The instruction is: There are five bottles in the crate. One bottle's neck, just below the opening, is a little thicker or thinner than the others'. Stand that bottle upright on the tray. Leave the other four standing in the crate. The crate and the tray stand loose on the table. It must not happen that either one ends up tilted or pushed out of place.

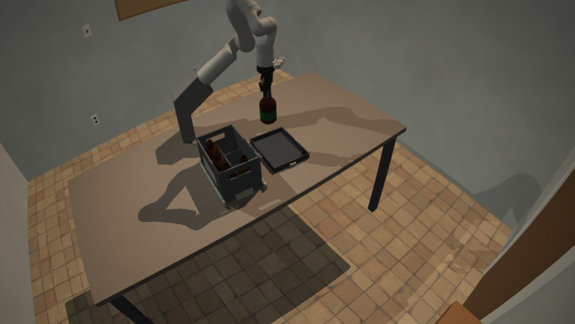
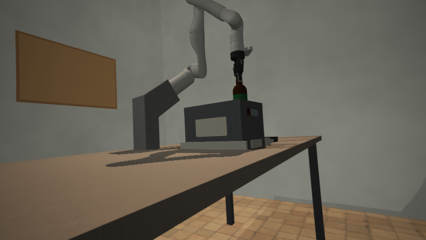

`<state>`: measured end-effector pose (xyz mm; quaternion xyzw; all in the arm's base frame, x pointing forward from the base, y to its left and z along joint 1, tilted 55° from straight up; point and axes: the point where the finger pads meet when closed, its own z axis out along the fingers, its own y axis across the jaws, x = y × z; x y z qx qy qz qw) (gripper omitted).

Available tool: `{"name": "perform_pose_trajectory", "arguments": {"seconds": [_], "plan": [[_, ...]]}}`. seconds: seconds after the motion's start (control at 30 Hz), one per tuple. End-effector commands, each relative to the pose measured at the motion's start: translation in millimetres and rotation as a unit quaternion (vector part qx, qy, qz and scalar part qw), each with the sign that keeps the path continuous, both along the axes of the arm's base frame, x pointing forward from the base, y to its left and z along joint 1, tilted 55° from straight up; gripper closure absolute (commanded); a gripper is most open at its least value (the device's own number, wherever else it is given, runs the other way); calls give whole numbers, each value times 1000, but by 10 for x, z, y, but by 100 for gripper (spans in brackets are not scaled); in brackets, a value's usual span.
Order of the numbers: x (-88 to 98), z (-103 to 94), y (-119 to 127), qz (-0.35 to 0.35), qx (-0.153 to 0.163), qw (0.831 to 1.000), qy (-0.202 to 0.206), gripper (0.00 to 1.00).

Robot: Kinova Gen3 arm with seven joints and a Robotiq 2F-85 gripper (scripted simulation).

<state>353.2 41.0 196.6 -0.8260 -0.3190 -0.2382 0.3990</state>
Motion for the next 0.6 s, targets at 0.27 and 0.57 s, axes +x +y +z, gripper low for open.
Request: {"name": "perform_pose_trajectory", "arguments": {"seconds": [0.27, 0.57], "plan": [[37, 146, 97, 1, -3, 1000, -1, 100], [54, 220, 146, 1, -3, 1000, -1, 100]]}}
